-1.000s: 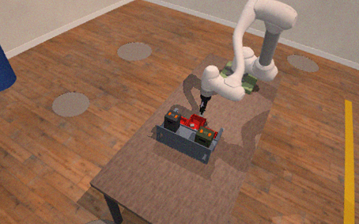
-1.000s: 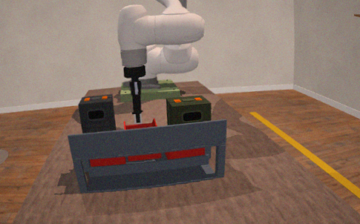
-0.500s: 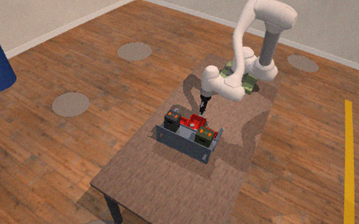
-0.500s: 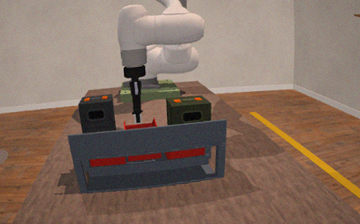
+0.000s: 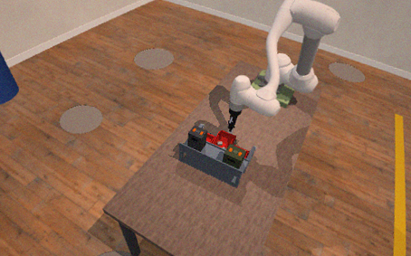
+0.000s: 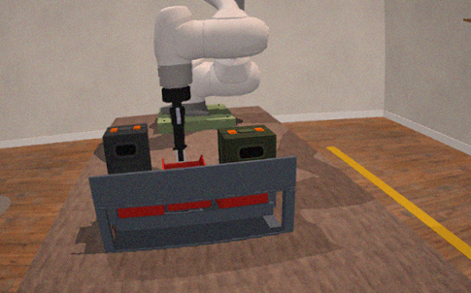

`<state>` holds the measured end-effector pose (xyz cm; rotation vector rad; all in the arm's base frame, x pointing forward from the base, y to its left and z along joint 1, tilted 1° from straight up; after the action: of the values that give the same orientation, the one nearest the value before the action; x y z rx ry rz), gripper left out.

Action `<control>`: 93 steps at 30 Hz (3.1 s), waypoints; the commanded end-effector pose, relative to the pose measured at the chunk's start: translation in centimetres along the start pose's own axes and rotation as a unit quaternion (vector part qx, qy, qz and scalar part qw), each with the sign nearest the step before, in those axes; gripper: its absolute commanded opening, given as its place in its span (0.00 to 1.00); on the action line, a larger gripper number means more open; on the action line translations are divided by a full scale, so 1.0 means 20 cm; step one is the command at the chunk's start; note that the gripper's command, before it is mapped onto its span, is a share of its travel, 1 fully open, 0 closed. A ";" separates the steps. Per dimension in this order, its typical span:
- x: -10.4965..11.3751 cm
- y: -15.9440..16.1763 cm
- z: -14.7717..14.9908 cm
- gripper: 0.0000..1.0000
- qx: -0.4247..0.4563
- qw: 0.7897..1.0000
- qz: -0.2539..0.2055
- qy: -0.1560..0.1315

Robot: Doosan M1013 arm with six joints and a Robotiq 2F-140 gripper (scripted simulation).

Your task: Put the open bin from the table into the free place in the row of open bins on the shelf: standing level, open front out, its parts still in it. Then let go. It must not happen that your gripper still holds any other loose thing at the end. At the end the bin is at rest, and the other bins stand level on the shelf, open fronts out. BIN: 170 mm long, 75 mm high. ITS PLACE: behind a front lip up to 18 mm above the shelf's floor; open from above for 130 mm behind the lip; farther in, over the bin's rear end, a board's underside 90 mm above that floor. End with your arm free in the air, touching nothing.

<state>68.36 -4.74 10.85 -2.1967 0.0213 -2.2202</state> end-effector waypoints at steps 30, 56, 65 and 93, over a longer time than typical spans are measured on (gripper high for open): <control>0.00 0.00 0.05 0.00 0.000 1.000 0.000 0.000; 0.00 0.00 0.05 0.00 0.000 1.000 0.000 0.000; 0.00 0.00 0.05 0.00 0.000 1.000 0.000 0.000; 0.00 0.00 0.08 0.00 0.000 1.000 0.000 0.000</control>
<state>69.92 -4.65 10.87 -2.1967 0.0213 -2.2201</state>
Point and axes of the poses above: the point where the finger pads meet when closed, its own x axis back along the fingers, its own z axis across the jaws, y = z × x, the point moved 9 cm from there along x, back along the fingers, and after that the axes turned 3 degrees about -x, right-handed, at the moved point
